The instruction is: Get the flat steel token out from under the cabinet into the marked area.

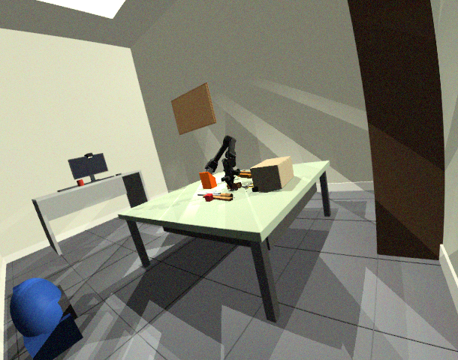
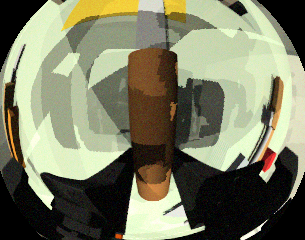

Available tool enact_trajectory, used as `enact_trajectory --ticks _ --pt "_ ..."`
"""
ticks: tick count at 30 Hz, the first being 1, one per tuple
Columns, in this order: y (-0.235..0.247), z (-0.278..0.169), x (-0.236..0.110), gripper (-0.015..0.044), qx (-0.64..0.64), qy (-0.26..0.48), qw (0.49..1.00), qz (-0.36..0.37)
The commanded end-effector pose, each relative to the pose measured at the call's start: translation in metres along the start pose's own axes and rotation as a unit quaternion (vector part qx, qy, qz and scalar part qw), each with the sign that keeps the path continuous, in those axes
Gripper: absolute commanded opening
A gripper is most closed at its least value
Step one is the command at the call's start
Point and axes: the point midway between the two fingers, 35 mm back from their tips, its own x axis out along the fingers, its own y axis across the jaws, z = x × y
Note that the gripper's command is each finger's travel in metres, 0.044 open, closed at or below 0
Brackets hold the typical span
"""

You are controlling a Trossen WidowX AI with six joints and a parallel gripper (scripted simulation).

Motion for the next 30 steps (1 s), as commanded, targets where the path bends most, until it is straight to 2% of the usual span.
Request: enact_trajectory --ticks 1,30 --pt "0.0 -0.008 0.001 0.0 0.001 0.001 1.0 0.001" --pt "-0.003 -0.052 0.001 0.0 0.002 0.002 1.0 0.0"
